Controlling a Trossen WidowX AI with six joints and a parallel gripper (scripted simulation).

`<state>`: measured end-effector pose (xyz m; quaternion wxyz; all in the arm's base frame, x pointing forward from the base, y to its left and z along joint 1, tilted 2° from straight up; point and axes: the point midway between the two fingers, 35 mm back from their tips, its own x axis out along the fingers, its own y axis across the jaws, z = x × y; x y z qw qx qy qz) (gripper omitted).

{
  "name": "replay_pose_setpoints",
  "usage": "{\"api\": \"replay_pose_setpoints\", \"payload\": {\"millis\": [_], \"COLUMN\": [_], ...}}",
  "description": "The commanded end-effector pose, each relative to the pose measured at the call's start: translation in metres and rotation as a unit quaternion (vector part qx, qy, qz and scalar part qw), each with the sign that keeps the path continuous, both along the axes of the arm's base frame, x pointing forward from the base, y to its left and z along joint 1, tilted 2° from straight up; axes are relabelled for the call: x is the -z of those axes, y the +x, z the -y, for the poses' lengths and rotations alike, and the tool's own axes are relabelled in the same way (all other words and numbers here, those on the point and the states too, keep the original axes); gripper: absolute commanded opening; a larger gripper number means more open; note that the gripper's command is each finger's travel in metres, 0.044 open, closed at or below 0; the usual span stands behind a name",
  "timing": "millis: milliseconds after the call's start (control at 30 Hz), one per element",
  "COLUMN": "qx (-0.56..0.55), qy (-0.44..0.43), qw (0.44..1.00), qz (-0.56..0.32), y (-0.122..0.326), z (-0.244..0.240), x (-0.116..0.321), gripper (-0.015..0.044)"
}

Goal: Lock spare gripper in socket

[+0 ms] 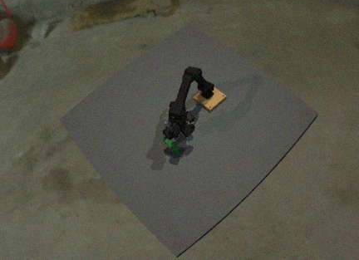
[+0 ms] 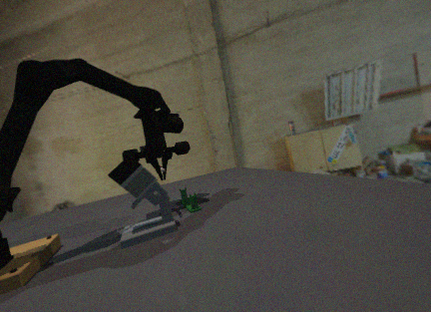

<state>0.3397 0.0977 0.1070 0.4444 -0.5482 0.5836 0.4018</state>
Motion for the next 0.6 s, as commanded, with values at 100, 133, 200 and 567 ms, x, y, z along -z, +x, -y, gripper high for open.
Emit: {"api": "replay_pose_setpoints", "payload": {"millis": [100,133,200,567], "qx": [0.006,0.006,0.007,0.008], "qy": [0.002,0.002,0.002,0.003], "qw": [1.000,1.000,1.000,1.000], "qz": [0.001,0.000,0.000,-0.001], "y": [-0.021,-0.024,-0.028,-0.027], "z": [-0.003,-0.004,-0.004,-0.003], "x": [-0.003,-0.004,-0.004,0.025], "gripper": [0.0000,0.0000,0.0000,0.0000]}}
